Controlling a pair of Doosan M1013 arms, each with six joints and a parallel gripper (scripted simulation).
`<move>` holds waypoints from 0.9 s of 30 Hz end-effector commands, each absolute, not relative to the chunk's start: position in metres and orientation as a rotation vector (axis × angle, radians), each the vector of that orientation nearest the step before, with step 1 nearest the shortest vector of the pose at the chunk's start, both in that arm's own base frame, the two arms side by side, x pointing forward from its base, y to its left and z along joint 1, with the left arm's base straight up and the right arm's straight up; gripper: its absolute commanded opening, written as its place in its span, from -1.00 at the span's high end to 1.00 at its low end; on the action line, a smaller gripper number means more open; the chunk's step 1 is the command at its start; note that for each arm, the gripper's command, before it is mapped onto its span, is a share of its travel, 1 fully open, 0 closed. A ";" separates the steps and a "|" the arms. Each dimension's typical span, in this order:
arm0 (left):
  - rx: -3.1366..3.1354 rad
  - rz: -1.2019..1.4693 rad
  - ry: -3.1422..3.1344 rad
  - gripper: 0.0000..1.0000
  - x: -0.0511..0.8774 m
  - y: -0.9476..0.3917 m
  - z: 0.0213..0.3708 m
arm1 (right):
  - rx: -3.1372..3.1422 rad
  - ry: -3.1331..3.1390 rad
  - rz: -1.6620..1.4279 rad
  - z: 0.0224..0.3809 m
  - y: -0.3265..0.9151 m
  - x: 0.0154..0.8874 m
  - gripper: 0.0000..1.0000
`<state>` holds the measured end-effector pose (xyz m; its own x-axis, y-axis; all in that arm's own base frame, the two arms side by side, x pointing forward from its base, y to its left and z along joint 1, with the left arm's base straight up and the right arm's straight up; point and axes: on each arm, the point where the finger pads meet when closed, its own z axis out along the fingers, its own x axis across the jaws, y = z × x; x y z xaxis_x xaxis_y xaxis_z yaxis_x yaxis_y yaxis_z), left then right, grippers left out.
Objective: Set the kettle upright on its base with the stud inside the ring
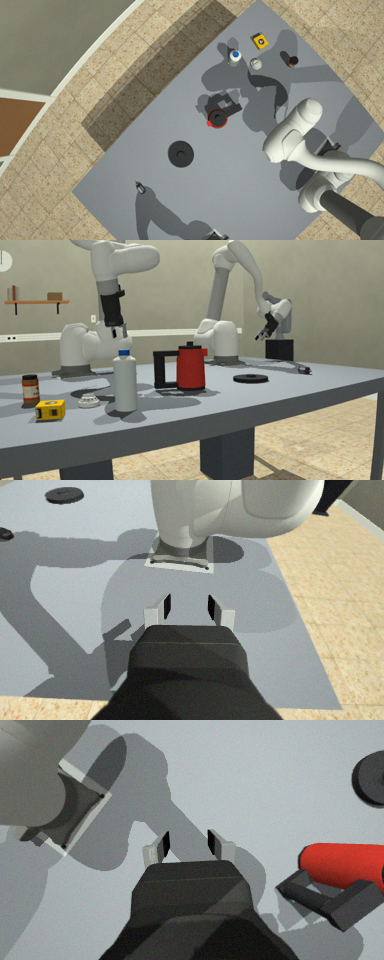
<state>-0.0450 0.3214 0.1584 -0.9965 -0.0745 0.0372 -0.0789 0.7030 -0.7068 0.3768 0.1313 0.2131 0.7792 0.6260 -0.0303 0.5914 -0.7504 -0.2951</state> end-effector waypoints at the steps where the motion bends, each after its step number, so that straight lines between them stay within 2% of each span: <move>1: 0.130 1.200 -2.894 -1.00 -0.045 0.322 0.159 | -2.670 -1.091 0.144 0.226 0.120 0.406 -1.00; 21: 0.130 1.200 -2.894 -1.00 -0.045 0.322 0.159 | -2.373 -1.950 0.004 0.309 0.034 0.572 -1.00; 27: 0.130 1.200 -2.894 -1.00 -0.045 0.322 0.159 | -2.309 -2.072 -0.001 0.323 0.019 0.596 -1.00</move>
